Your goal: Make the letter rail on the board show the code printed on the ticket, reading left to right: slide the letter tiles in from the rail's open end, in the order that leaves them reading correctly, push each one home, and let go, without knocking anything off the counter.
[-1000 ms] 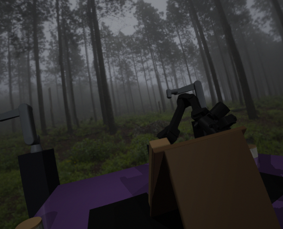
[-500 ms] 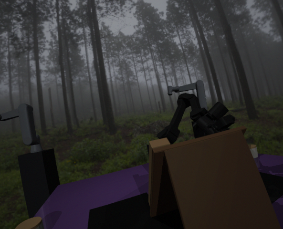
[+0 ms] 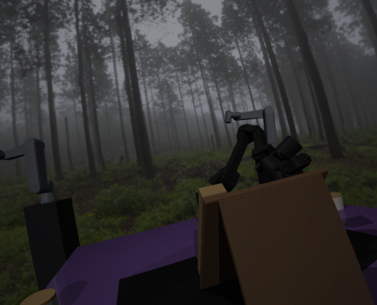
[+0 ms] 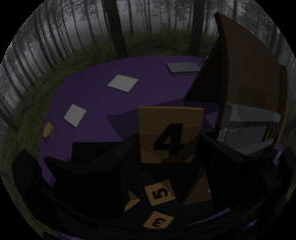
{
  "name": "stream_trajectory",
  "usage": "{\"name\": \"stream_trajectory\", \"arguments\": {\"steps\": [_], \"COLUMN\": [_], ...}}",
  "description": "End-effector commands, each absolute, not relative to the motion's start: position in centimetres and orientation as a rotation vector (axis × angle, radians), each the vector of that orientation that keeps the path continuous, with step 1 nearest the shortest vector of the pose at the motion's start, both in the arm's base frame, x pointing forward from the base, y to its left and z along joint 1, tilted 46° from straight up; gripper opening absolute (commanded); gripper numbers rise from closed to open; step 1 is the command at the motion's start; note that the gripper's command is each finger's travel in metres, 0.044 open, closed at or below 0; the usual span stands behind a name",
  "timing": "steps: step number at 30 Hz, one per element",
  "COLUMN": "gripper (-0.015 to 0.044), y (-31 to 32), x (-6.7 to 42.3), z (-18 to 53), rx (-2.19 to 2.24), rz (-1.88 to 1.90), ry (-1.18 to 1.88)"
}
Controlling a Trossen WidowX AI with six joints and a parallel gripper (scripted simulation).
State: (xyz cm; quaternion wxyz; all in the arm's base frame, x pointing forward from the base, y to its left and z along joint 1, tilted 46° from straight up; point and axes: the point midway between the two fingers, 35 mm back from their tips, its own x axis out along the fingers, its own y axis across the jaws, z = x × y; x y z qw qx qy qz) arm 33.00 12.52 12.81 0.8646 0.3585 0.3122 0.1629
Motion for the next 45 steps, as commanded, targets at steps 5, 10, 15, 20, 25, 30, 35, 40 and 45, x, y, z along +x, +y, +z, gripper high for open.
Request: {"name": "stream_trajectory", "arguments": {"steps": [5, 10, 15, 20, 25, 30, 35, 40, 45], "gripper": [0.0, 0.0, 0.0, 0.0, 0.0, 0.0, 0.0, 0.0, 0.0], "y": [12.3, 12.1, 11.9, 11.7, 11.6, 11.4, 11.2, 11.0, 10.9], "x": [33.0, 33.0, 33.0, 33.1, 33.1, 33.1, 33.1, 33.1, 33.2], "z": [12.4, 12.2, 12.1, 11.9, 11.7, 11.5, 11.3, 11.1, 11.0], "rx": [0.75, 0.75, 0.749, 0.749, 0.749, 0.749, 0.749, 0.749, 0.749], "rz": [0.344, 0.344, 0.343, 0.343, 0.343, 0.343, 0.343, 0.343, 0.343], "ry": [0.656, 0.656, 0.656, 0.656, 0.656, 0.657, 0.657, 0.657, 0.657]}}
